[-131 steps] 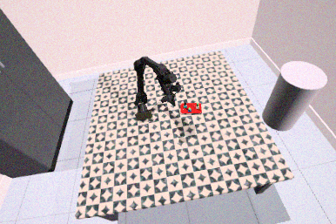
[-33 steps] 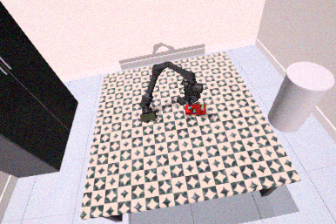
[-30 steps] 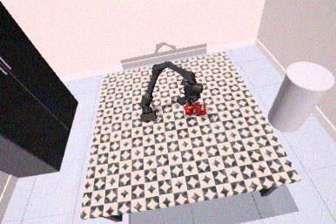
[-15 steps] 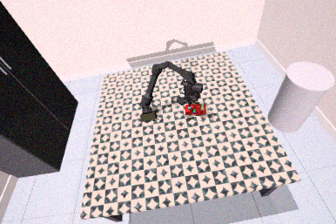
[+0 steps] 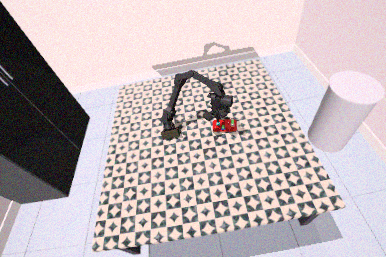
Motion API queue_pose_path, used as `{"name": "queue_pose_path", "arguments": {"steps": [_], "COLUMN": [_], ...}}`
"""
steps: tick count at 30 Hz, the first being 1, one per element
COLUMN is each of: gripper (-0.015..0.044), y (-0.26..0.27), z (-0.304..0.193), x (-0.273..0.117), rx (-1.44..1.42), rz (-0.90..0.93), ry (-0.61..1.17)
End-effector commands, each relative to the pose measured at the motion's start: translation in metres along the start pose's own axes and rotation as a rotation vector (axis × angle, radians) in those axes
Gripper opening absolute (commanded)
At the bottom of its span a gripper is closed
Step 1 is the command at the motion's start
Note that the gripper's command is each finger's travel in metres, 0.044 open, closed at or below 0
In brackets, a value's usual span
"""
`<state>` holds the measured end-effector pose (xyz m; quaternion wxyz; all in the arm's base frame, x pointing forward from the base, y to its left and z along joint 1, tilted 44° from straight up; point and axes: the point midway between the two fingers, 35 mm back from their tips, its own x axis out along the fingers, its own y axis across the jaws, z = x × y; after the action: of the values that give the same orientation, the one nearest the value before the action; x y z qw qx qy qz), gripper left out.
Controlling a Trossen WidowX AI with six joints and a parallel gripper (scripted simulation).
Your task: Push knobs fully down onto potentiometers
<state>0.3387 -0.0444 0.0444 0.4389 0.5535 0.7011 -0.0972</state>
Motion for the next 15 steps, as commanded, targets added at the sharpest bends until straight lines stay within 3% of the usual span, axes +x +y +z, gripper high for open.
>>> {"name": "queue_pose_path", "arguments": {"steps": [1,15], "gripper": [0.0000,0.0000], "y": [0.0028,0.0028], "z": [-0.0012,-0.0013], "x": [0.0083,0.0130], "rx": [-0.009,-0.009], "rz": [-0.003,-0.003], "ry": [0.005,0.005]}}
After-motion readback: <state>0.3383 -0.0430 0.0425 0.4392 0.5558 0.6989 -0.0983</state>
